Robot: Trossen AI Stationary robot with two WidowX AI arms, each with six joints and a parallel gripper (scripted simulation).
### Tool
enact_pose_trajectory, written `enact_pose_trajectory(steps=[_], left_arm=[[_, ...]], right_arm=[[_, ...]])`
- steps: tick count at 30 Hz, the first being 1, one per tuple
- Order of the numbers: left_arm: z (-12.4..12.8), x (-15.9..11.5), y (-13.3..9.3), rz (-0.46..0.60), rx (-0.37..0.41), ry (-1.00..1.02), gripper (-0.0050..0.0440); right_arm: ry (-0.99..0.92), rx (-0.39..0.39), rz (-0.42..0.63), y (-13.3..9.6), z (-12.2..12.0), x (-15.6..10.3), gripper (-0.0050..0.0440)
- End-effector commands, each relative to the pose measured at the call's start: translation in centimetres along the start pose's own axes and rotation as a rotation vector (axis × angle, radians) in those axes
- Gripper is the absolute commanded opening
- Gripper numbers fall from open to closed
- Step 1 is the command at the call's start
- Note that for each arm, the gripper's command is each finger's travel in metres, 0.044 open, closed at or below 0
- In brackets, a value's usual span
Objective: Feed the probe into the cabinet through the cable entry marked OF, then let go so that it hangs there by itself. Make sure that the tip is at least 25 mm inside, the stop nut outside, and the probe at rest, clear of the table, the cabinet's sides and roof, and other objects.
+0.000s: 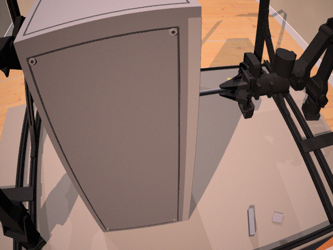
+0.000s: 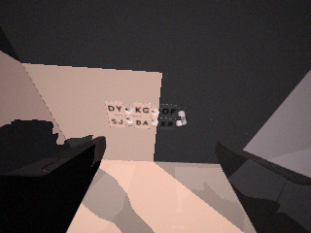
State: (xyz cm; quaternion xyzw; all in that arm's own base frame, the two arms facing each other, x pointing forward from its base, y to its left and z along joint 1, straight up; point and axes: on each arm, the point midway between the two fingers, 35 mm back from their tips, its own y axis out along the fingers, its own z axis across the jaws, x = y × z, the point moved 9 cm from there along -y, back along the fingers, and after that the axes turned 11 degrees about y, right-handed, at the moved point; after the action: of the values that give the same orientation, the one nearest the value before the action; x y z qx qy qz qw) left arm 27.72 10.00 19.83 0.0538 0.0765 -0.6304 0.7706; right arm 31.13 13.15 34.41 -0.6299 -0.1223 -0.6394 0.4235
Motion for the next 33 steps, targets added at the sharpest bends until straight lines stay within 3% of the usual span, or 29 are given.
enact_pose_trajectory(steps=[1, 33], left_arm=[[0.4, -0.1, 0.6, 0.006, 0.013, 0.005, 0.0000], [0.5, -0.2, 5.3, 0.006, 0.013, 0.005, 0.0000]], right_arm=[[0.001, -0.002, -0.003, 0.0, 0.0, 0.1, 0.0440], [0.001, -0.002, -0.003, 0.0, 0.0, 0.1, 0.0440]])
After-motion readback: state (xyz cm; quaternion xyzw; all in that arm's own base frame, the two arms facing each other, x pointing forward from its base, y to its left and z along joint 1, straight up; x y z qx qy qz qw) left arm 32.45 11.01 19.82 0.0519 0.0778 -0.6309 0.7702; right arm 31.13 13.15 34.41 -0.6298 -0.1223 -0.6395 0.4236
